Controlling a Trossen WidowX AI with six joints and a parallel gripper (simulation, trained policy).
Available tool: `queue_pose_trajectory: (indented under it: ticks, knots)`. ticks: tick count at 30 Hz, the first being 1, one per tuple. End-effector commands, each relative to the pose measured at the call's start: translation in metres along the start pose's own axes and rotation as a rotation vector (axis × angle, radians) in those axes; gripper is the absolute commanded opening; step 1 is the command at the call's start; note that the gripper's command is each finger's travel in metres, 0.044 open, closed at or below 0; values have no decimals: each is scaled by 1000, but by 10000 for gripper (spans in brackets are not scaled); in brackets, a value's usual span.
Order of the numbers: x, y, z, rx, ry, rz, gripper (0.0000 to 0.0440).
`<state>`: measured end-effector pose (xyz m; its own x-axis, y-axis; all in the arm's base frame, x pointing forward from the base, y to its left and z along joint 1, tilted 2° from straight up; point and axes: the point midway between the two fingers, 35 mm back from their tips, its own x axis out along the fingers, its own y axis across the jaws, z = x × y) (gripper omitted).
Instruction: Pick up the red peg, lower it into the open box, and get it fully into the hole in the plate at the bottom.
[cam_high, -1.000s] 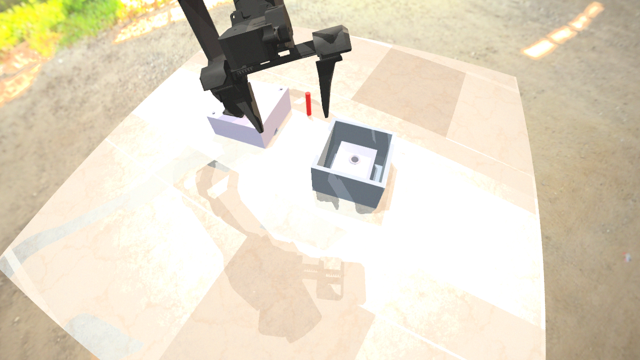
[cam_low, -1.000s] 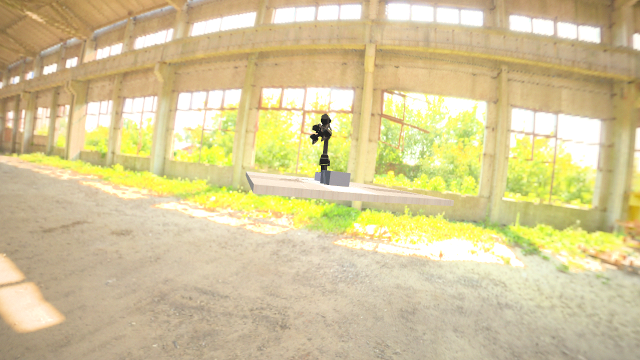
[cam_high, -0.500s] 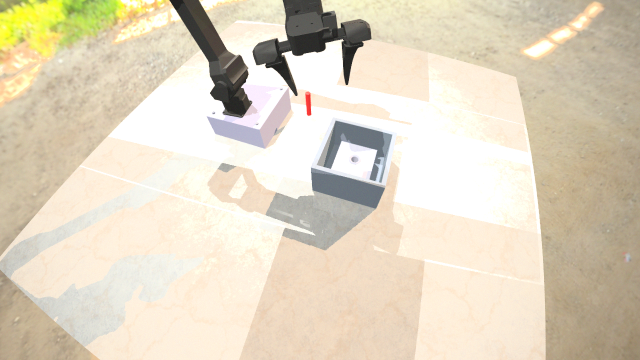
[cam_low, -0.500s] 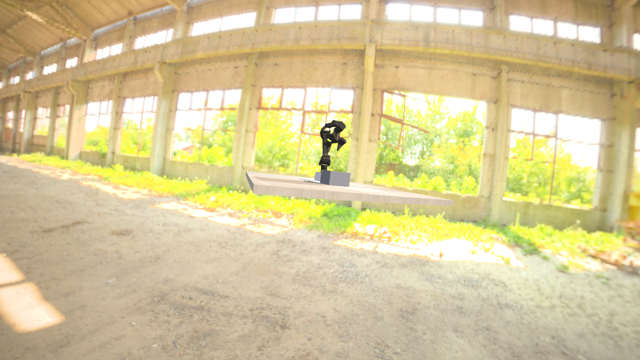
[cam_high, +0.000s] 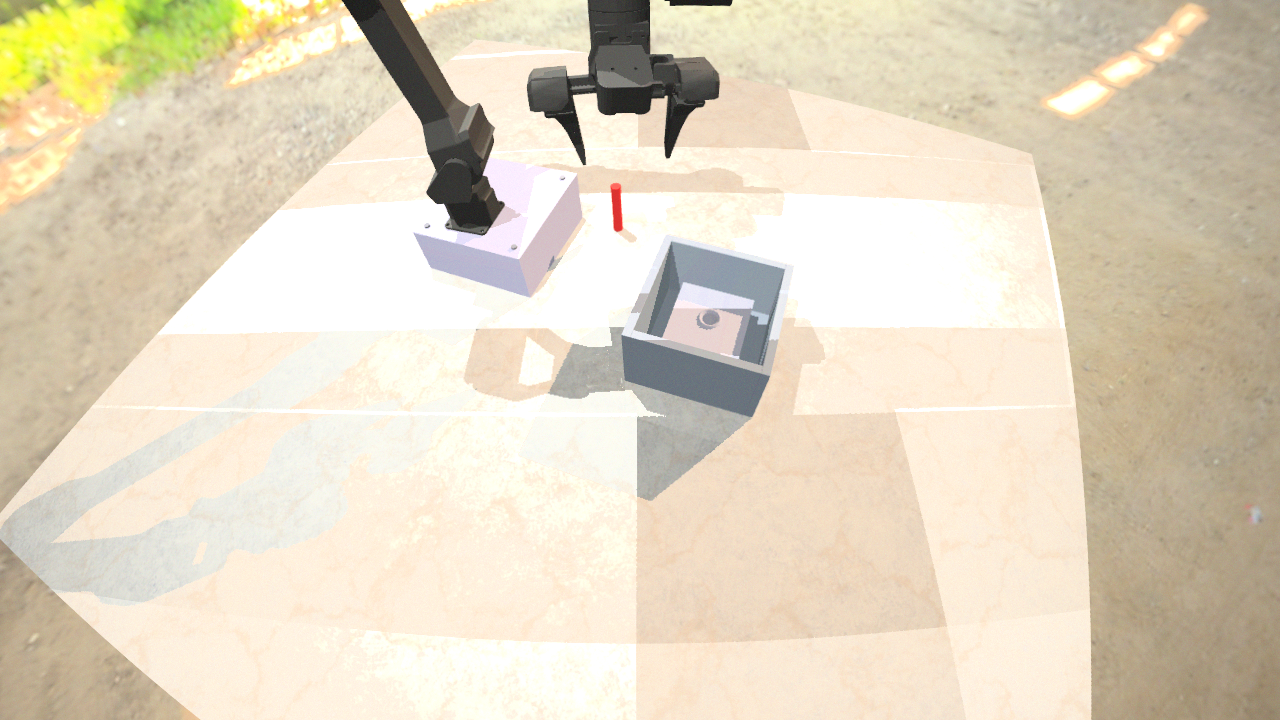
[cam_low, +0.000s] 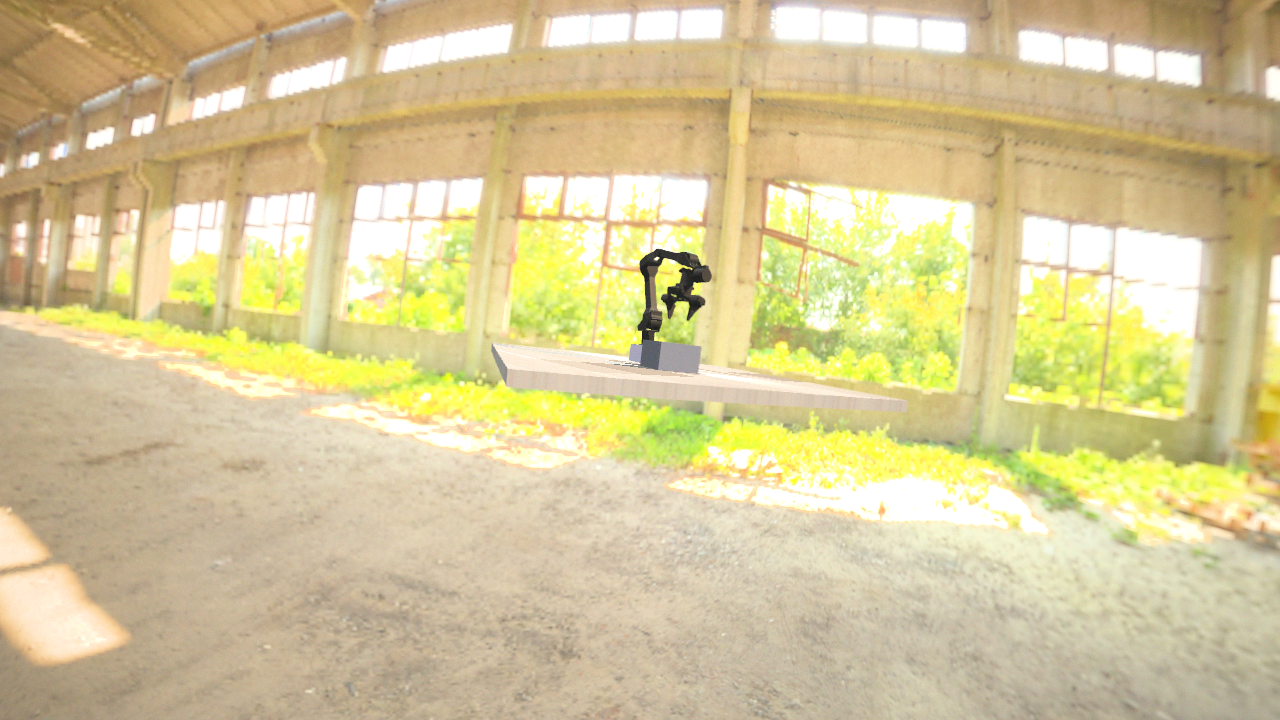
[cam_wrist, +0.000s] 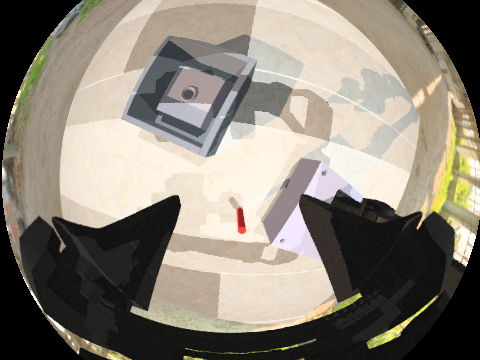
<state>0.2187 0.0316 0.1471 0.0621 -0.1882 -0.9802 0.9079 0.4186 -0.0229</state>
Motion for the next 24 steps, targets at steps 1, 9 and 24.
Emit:
queue_pose_trajectory:
  ticks: [1, 9, 24]
  knots:
    - [11, -6, -18, -2, 22, -52, 440]
    - [37, -10, -51, -12, 46, -126, 440]
    - [101, -1, -89, -35, 65, -110, 440]
